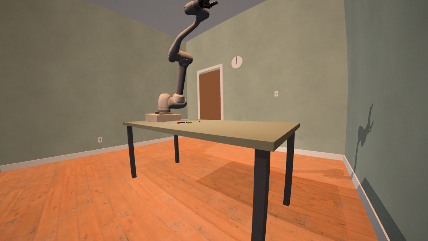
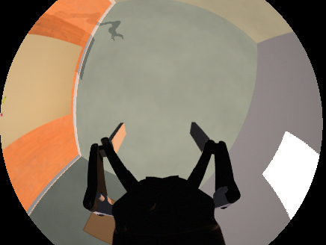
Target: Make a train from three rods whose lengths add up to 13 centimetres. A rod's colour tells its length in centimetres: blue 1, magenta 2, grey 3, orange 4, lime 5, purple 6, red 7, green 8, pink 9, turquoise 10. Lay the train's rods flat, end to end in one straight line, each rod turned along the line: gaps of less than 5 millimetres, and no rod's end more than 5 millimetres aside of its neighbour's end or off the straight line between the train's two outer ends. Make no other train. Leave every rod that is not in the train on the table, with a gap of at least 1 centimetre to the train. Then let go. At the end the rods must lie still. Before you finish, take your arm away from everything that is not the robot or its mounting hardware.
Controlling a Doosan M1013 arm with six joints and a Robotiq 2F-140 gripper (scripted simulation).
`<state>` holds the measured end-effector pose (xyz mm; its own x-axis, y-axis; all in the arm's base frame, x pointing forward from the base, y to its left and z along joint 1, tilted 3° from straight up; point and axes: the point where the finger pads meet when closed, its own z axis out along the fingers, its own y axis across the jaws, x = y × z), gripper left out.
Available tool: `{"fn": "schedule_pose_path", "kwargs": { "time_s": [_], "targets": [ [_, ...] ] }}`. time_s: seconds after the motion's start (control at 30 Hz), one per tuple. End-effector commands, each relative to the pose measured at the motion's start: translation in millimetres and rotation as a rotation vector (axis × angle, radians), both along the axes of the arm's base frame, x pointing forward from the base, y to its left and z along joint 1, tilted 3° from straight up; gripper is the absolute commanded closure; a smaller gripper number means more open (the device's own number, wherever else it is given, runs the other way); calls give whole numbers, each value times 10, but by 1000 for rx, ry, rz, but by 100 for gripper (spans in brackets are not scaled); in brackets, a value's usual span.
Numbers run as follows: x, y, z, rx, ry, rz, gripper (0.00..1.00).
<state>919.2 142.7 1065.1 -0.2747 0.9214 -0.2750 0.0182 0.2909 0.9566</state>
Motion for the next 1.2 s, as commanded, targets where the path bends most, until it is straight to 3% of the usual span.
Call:
{"fn": "schedule_pose_path", "kwargs": {
  "time_s": [0.0, 0.63, 0.73, 1.03, 1.1, 1.13, 1.17],
  "targets": [
    [-2, -2, 2, 0, 0, 0, 0],
    [25, -13, -59, 8, 10, -3, 0],
    [174, -85, -425, 54, 70, -22, 0],
    [427, -243, -1224, 151, 194, -71, 0],
    [427, -243, -1224, 151, 194, -71, 0],
    [490, -296, -1489, 182, 233, -89, 0],
    [504, -309, -1550, 190, 242, -93, 0]
  ]
}}
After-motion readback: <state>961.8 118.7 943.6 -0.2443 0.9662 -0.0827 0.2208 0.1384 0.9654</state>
